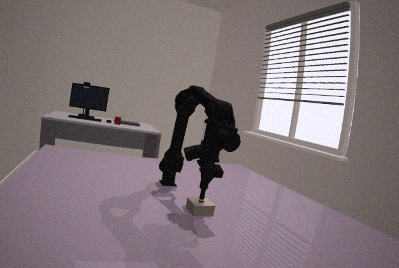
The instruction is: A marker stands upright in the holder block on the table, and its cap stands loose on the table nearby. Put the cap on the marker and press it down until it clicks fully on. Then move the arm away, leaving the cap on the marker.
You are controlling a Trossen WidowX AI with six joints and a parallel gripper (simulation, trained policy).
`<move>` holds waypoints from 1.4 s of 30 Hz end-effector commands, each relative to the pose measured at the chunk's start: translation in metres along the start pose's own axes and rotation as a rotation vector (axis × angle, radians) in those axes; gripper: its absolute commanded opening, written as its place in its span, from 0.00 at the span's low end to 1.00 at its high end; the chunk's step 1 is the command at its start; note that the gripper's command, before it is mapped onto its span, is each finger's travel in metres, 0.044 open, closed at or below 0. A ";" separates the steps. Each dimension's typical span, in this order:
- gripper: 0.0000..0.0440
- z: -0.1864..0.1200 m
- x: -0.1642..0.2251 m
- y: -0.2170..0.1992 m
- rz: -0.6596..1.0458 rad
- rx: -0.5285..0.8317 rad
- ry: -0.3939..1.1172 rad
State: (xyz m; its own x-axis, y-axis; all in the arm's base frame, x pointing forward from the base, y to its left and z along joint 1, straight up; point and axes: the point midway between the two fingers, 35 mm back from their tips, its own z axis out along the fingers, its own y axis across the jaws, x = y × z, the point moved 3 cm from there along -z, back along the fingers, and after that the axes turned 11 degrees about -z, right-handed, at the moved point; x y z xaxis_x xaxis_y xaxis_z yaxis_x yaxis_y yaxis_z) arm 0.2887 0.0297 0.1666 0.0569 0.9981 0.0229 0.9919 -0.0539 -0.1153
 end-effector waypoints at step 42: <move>0.14 0.063 -0.001 -0.002 -0.182 -0.002 -0.031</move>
State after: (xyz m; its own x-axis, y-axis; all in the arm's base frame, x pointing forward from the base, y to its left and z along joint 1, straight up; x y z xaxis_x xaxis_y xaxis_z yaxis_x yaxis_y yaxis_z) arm 0.2877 0.0316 0.1154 -0.1070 0.9942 0.0135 0.9914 0.1077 -0.0737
